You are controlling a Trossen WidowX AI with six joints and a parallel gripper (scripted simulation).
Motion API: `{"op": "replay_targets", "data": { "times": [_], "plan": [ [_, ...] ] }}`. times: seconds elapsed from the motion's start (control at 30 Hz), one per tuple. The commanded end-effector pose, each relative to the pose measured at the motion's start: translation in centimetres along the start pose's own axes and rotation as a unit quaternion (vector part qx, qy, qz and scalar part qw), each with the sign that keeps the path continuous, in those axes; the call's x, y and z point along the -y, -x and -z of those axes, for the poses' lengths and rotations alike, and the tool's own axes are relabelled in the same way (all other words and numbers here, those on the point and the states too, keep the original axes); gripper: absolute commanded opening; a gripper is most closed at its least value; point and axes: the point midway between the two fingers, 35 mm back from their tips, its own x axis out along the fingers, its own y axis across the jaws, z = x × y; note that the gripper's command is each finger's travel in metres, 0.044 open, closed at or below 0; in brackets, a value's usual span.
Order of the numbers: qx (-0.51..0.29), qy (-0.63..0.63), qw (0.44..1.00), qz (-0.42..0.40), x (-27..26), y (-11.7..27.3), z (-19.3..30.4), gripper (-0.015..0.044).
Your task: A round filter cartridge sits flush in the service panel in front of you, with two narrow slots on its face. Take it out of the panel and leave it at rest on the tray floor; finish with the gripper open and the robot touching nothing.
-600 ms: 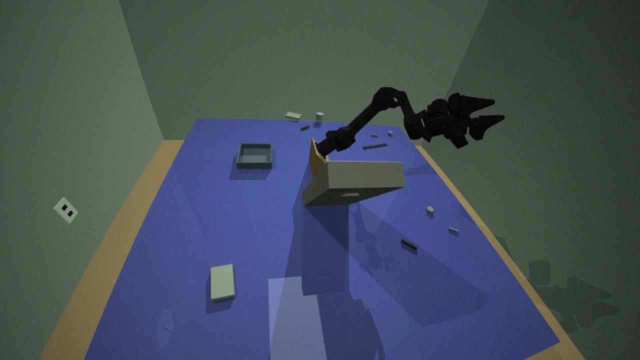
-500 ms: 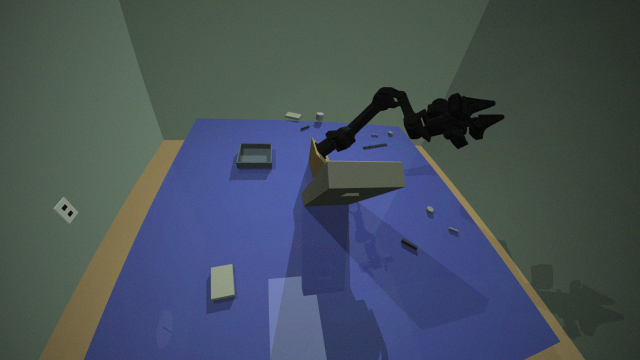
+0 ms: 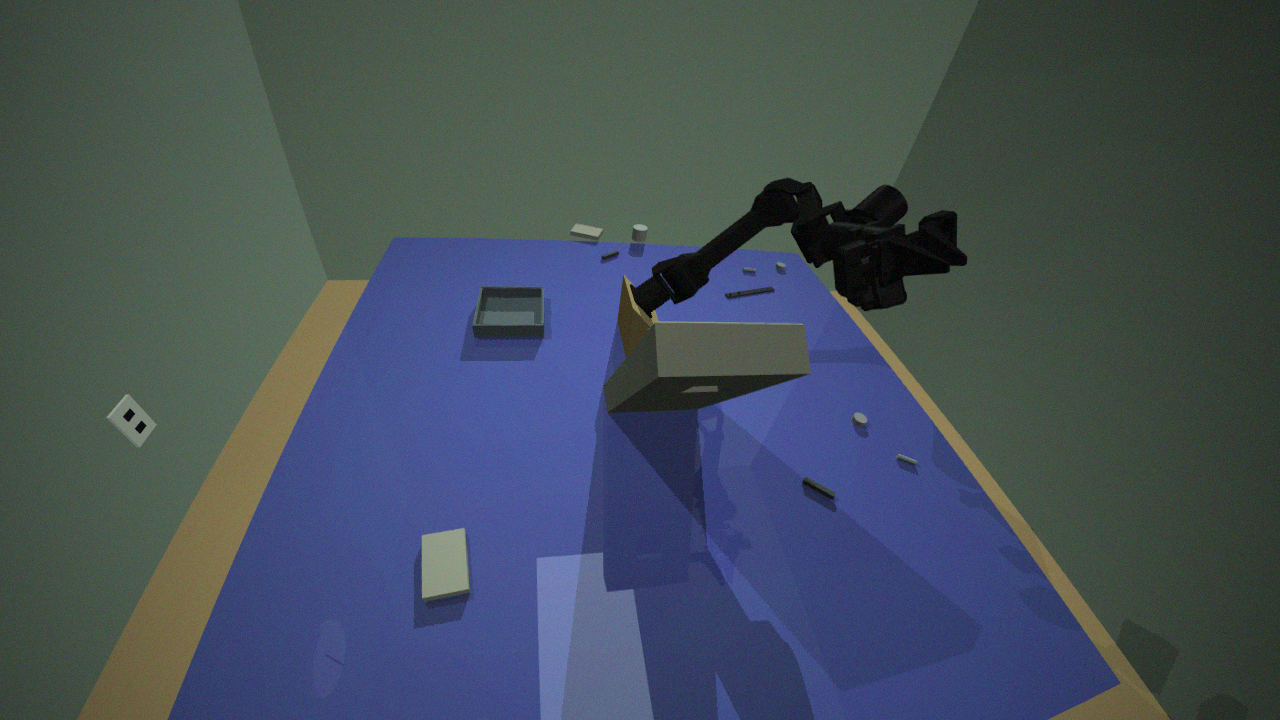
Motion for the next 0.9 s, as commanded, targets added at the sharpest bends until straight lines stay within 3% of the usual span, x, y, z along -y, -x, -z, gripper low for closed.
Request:
{"op": "replay_targets", "data": {
  "times": [0.0, 0.23, 0.57, 0.7, 0.87],
  "plan": [
    [0.028, -0.244, 0.96, -0.133, -7.7, 0.5, 1.1, 0.0113],
    [0.001, -0.479, 0.84, -0.257, -14.3, 2.7, 2.3, 0.0113],
    [-0.133, -0.763, 0.514, -0.368, -21.8, 8.7, 3.4, 0.0113],
    [-0.205, -0.851, 0.278, -0.397, -23.3, 12.1, 2.4, 0.0113],
    [-0.306, -0.87, -0.098, -0.375, -23.4, 16.2, 1.5, 0.0113]
  ]
}}
